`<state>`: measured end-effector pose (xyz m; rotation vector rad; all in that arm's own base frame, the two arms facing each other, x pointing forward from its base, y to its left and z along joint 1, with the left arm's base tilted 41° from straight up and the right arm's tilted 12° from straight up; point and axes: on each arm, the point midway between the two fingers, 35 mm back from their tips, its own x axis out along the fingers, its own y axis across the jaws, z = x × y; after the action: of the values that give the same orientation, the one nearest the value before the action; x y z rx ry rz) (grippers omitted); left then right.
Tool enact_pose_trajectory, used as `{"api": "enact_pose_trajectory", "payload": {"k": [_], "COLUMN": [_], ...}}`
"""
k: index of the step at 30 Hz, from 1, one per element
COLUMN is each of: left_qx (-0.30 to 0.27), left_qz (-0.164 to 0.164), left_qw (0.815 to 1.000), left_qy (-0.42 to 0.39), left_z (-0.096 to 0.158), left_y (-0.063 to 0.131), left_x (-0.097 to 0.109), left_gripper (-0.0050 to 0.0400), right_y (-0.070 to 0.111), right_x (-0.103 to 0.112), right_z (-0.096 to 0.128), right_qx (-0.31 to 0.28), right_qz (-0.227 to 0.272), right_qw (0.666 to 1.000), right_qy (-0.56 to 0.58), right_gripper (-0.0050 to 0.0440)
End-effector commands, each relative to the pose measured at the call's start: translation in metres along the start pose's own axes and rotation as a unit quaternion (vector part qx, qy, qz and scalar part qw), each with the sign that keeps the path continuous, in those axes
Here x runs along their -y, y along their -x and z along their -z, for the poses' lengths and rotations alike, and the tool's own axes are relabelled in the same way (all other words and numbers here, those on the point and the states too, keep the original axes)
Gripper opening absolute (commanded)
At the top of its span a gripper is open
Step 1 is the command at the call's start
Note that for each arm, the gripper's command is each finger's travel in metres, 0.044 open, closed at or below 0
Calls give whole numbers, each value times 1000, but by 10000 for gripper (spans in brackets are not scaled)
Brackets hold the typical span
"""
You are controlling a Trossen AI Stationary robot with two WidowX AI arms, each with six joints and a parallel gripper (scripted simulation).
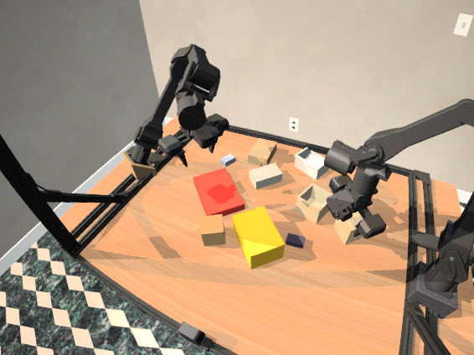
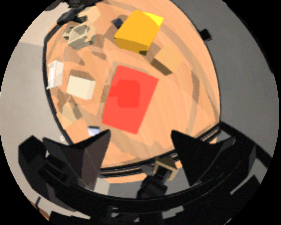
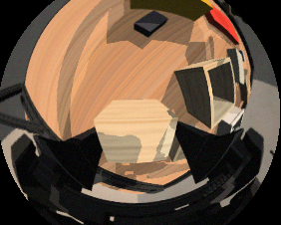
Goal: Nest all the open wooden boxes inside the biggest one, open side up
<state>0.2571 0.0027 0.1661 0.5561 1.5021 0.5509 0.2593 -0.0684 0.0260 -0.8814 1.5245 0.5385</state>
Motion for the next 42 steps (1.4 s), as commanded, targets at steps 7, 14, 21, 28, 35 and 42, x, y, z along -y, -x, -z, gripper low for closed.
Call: {"api": "enact_pose_trajectory", "payload": {"k": [7, 14, 21, 28, 35, 42], "left_qx": [1, 1, 1, 1, 1, 1], "left_qz": [-1, -1, -1, -1, -1, -1], "left_qw": [1000, 1000, 1000, 1000, 1000, 1000], "left_qy": [2, 2, 2, 2, 2, 2], "left_z": [0, 0, 0, 0, 0, 0], "left_y": [0, 0, 0, 0, 0, 0], "left_x": [0, 0, 0, 0, 0, 0], "left_gripper": [400, 400, 400, 400, 400, 400], "right_y": [-19, -29, -30, -30, -30, -30], "right_x": [-6, -7, -7, -7, -7, -7], "right_z": [2, 3, 3, 3, 3, 3], "right_qx": [-3, -3, -3, -3, -3, -3], "right_qz": [-11, -12, -12, -12, -12, -12], "right_qw": [1000, 1000, 1000, 1000, 1000, 1000], "right_qy": [2, 1, 0, 0, 0, 0], "right_gripper": [400, 400, 373, 327, 293, 273]}}
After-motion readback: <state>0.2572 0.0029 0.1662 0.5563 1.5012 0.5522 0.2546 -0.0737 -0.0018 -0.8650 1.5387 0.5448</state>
